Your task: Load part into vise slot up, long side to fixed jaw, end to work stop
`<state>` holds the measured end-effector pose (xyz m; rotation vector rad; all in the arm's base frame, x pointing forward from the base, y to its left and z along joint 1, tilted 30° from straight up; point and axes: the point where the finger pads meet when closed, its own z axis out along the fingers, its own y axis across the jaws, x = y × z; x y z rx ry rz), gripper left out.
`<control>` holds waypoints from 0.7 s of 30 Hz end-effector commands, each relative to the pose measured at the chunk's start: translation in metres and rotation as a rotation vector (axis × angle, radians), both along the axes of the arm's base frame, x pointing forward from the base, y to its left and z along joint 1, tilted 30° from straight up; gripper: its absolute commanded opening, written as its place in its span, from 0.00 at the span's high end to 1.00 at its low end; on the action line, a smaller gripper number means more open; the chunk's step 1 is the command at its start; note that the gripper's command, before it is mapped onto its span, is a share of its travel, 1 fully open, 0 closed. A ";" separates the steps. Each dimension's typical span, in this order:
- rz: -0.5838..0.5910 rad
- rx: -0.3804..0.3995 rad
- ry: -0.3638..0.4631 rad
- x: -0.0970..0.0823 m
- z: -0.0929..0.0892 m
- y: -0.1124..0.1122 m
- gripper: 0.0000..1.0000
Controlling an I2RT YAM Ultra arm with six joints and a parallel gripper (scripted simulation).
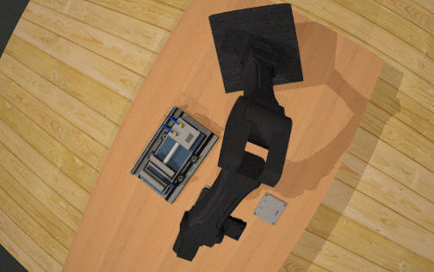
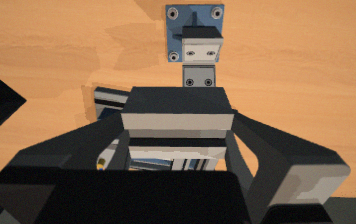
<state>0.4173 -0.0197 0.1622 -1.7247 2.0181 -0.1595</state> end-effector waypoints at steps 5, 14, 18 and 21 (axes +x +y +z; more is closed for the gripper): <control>-0.080 0.038 -0.011 0.007 0.013 -0.016 1.00; -0.211 0.100 0.026 0.011 0.009 -0.035 1.00; -0.300 0.142 0.040 0.013 0.010 -0.049 1.00; -0.378 0.180 0.071 0.016 0.003 -0.061 1.00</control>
